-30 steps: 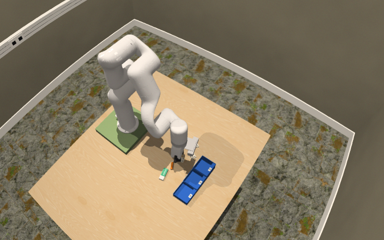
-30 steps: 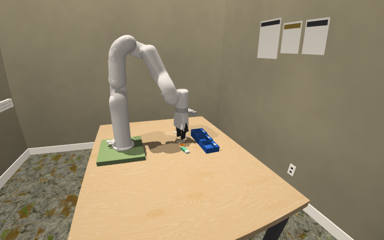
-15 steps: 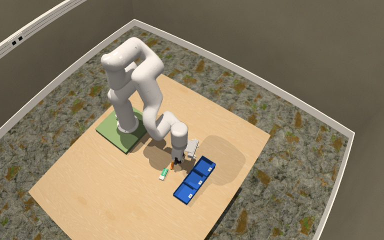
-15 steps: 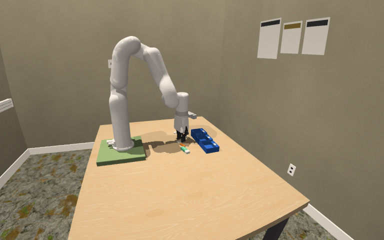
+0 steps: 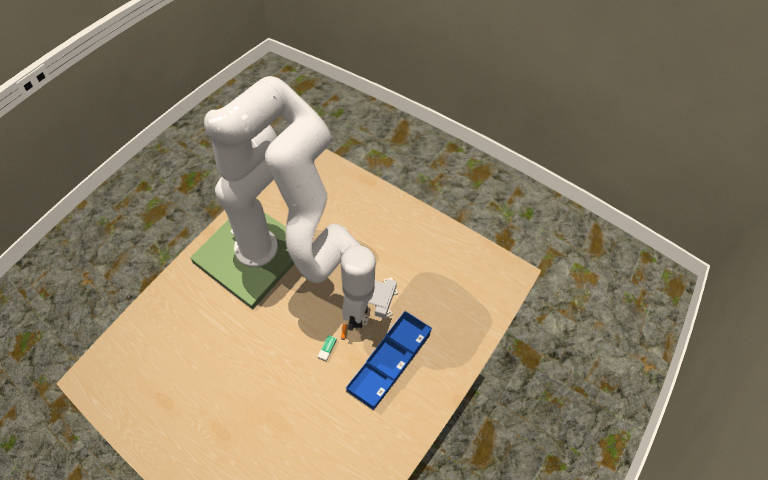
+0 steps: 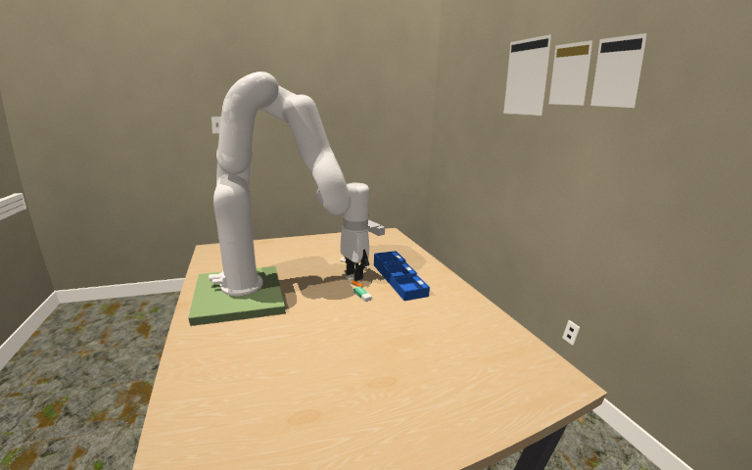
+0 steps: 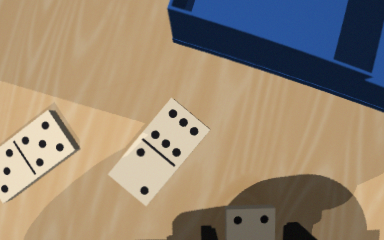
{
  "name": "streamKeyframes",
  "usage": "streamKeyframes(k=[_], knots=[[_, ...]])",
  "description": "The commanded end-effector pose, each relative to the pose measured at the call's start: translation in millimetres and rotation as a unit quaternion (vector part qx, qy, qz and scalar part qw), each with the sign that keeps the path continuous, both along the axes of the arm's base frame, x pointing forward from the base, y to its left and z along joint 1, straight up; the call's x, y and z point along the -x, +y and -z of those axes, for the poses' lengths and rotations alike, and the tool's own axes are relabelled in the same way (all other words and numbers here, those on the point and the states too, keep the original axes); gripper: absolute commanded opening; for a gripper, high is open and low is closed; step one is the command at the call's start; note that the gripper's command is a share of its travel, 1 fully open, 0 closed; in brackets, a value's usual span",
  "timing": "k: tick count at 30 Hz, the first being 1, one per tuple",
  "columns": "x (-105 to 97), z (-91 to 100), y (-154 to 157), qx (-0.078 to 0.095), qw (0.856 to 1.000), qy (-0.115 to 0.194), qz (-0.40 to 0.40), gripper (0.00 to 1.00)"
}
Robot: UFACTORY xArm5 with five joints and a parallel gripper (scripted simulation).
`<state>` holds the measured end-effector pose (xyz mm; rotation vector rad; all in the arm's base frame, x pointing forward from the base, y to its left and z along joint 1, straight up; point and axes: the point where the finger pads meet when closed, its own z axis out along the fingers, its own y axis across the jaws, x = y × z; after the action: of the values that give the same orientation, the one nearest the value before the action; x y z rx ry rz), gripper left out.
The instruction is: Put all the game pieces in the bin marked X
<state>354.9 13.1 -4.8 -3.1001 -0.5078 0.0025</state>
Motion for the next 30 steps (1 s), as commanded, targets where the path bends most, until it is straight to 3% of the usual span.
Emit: streamKeyframes(k=[1, 2, 30], knots=[[-1.1, -0.7, 0.0, 0.0, 1.0, -0.001, 0.0, 0.42], [-1.1, -0.7, 0.0, 0.0, 1.0, -0.001, 0.0, 0.21], [-1.2, -0.8, 0.0, 0.0, 1.0, -0.002, 0.0, 0.21]])
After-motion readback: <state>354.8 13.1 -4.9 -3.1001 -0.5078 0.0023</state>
